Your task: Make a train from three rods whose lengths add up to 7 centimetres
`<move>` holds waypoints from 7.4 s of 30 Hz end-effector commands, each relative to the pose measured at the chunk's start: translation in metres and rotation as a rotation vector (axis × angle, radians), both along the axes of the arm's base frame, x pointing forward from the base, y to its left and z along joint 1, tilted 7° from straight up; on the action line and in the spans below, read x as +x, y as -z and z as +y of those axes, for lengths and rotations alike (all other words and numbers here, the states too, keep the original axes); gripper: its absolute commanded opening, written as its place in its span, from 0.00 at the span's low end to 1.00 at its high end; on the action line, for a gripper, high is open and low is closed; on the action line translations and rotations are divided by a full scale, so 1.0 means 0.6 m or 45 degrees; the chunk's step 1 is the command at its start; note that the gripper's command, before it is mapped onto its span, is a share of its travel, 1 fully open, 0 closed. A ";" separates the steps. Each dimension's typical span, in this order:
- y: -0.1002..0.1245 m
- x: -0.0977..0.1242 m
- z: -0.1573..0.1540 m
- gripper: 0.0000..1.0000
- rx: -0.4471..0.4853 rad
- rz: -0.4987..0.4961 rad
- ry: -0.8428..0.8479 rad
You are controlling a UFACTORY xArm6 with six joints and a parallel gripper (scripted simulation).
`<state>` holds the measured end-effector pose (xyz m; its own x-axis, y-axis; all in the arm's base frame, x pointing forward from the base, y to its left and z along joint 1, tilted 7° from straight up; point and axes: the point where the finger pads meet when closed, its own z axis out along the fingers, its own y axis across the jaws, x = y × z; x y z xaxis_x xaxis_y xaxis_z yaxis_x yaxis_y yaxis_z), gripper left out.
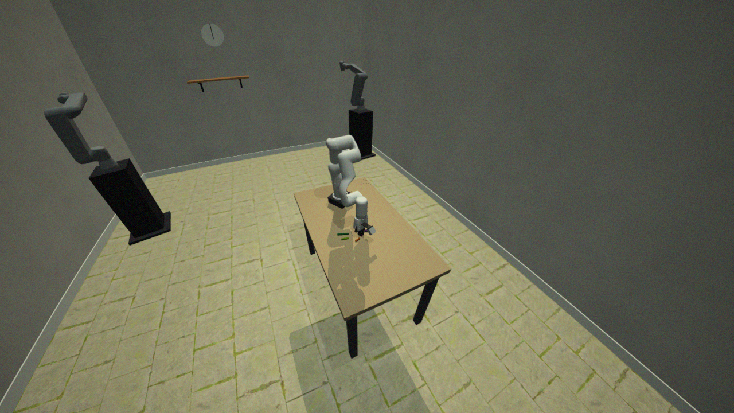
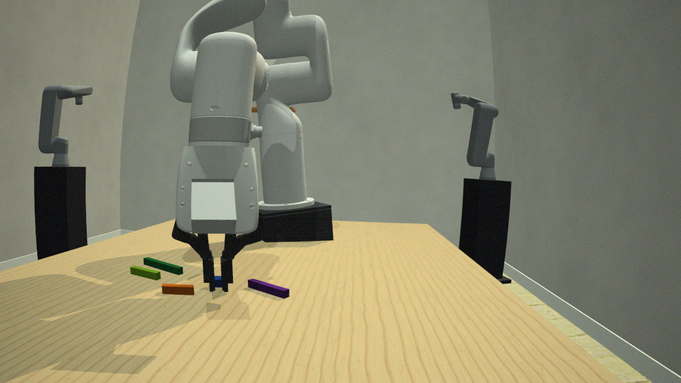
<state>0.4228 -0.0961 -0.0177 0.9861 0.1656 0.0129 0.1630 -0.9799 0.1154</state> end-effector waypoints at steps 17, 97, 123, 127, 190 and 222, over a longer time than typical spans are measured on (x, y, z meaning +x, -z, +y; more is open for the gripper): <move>-0.001 0.002 0.000 0.04 -0.001 -0.005 0.000; -0.150 -0.003 0.016 1.00 -0.001 -0.005 0.000; -0.148 -0.006 -0.005 1.00 0.010 -0.038 0.294; -0.147 -0.008 -0.016 1.00 0.015 -0.054 0.439; -0.130 -0.056 -0.173 1.00 0.090 -0.298 2.625; -0.129 -0.057 -0.175 0.24 0.090 -0.301 2.649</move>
<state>0.3875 -0.2004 0.0586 -0.3526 -0.9313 0.0915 -0.9352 0.3473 -0.0689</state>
